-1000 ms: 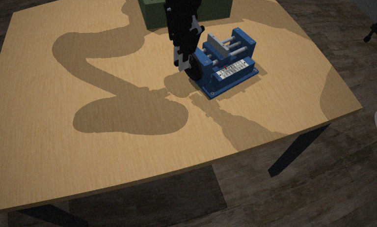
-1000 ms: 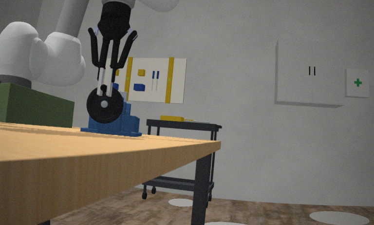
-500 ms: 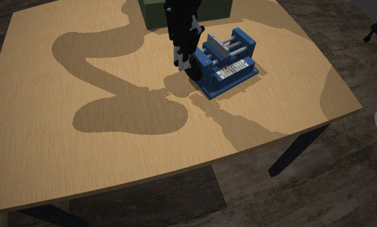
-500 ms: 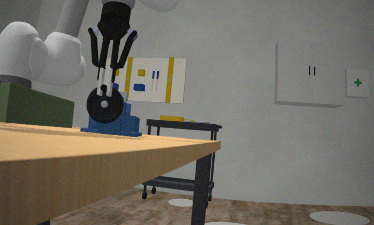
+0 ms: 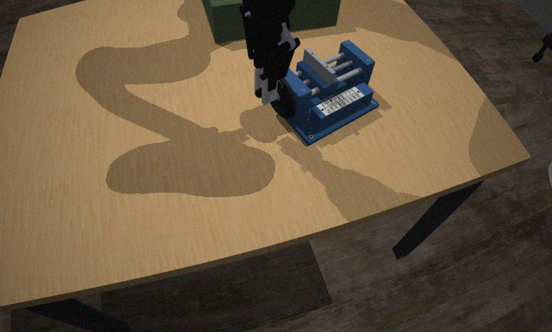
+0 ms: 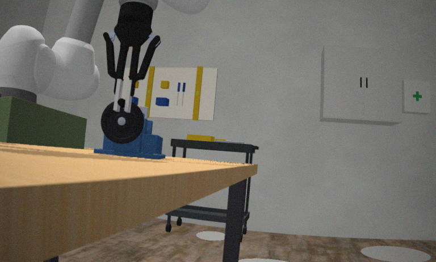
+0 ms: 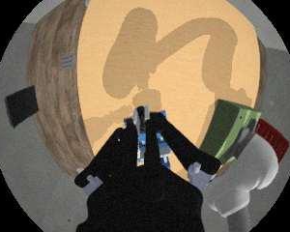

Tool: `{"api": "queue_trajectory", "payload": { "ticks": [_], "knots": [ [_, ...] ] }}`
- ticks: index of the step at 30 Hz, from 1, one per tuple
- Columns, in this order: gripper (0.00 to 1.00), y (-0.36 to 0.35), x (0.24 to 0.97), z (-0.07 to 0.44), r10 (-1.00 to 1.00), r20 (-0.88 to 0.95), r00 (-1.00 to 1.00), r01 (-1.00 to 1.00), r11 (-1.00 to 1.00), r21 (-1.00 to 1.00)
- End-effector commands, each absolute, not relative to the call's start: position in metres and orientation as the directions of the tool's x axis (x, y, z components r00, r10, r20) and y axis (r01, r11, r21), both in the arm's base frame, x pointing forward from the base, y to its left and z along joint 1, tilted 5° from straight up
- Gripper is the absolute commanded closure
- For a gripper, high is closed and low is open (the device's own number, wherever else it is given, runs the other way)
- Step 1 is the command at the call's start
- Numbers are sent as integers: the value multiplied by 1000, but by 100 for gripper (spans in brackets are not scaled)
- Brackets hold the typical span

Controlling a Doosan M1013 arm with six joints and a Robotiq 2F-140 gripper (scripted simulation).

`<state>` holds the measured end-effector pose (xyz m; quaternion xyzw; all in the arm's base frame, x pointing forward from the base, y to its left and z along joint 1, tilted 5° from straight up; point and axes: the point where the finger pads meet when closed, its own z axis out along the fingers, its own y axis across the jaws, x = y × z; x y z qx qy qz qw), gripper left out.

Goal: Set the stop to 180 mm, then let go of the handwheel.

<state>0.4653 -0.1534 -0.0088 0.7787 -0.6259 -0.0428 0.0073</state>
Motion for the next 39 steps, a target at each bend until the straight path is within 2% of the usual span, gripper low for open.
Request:
{"api": "queue_trajectory", "payload": {
  "ticks": [1, 39],
  "knots": [
    [96, -153, 466, -9, -975, -58, 213, -974, -216, 64],
    [96, -150, 480, -16, -975, -58, 213, -974, -216, 64]
  ]
}}
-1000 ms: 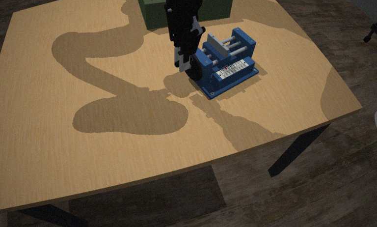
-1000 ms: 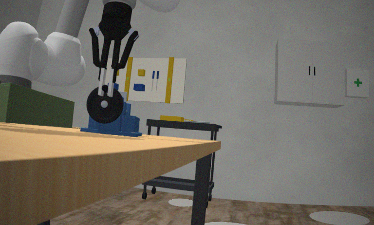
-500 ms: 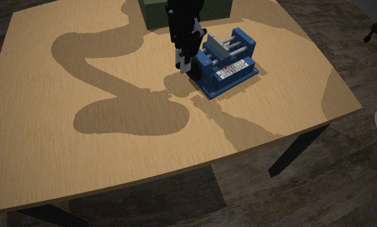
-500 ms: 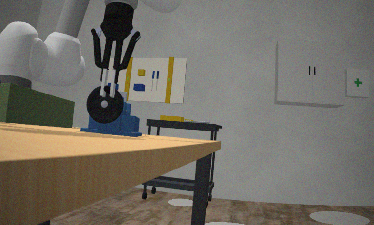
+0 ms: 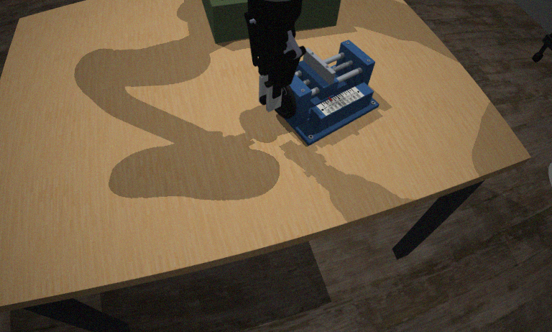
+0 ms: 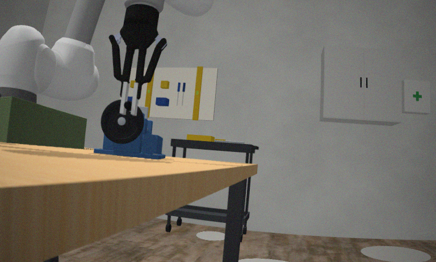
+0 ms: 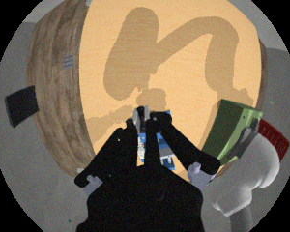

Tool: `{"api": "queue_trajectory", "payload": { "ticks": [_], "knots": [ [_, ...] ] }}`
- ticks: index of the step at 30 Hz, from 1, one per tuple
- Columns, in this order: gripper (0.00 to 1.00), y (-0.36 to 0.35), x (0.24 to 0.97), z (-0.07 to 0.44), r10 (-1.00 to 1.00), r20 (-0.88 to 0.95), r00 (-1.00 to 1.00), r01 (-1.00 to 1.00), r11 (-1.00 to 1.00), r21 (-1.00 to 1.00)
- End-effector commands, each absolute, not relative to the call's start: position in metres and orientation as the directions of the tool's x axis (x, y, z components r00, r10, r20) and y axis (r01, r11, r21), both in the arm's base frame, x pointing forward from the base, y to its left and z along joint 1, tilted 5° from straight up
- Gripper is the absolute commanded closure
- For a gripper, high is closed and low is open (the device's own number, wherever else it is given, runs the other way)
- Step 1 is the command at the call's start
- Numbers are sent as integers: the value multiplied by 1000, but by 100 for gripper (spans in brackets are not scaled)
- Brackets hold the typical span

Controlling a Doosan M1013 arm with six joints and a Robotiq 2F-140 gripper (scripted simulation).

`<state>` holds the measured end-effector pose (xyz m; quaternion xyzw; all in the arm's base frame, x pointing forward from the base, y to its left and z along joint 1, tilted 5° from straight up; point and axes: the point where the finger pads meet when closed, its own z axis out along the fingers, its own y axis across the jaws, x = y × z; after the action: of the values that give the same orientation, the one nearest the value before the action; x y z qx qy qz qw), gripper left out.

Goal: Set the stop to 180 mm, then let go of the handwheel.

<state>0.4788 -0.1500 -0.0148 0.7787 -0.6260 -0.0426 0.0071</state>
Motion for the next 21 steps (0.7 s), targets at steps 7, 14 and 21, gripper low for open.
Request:
{"api": "queue_trajectory", "payload": {
  "ticks": [7, 14, 21],
  "knots": [
    [96, -149, 484, -19, -975, -58, 213, -974, -216, 64],
    [96, -148, 486, -23, -975, -58, 213, -974, -216, 64],
    [96, -147, 490, -29, -975, -58, 213, -974, -216, 64]
  ]
}}
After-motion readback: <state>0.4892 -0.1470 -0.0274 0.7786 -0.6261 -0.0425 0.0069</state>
